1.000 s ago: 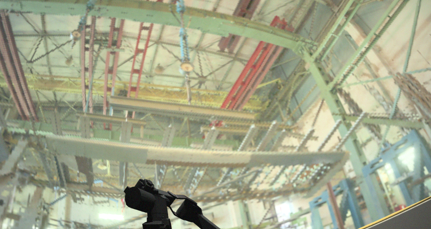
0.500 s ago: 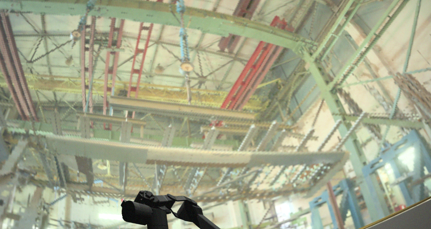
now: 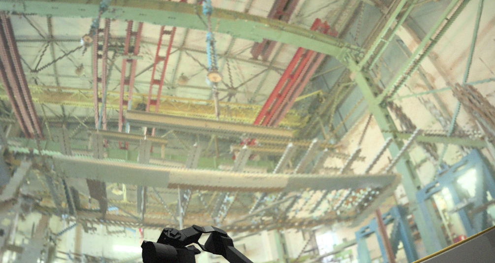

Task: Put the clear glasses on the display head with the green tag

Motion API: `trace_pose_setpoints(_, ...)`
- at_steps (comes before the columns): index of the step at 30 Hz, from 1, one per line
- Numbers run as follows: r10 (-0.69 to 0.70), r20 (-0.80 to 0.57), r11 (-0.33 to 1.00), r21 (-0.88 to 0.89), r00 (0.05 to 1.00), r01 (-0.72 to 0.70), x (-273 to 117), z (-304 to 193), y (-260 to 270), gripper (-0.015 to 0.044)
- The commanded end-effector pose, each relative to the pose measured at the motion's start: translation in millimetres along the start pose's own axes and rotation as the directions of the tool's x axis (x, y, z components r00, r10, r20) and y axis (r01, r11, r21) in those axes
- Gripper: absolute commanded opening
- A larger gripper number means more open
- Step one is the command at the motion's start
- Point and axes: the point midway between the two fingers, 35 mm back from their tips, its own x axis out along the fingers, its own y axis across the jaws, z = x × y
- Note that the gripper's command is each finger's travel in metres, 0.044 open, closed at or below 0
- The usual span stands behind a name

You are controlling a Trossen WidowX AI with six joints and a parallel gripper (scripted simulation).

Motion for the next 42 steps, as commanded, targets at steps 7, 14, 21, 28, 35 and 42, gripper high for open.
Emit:
trace_pose_setpoints(7, -0.003, 0.0, 1.0, -0.004, 1.0, 0.003, 0.4, -4.1, 5.3, 0.0)
trace_pose_setpoints(14, -0.003, 0.0, 1.0, -0.004, 1.0, 0.003, 0.4, -6.6, 8.8, 0.0)
trace_pose_setpoints(21, -0.003, 0.0, 1.0, -0.004, 1.0, 0.003, 0.4, -9.2, 12.2, 0.0)
trace_pose_setpoints(28, -0.003, -0.001, 1.0, -0.004, 1.0, 0.003, 0.5, -12.1, 15.5, 0.0)
trace_pose_setpoints(35, -0.003, -0.001, 1.0, -0.004, 1.0, 0.003, 0.5, -15.3, 18.7, 0.0)
trace_pose_setpoints(42, -0.003, -0.001, 1.0, -0.005, 1.0, 0.003, 0.5, -18.6, 21.5, 0.0)
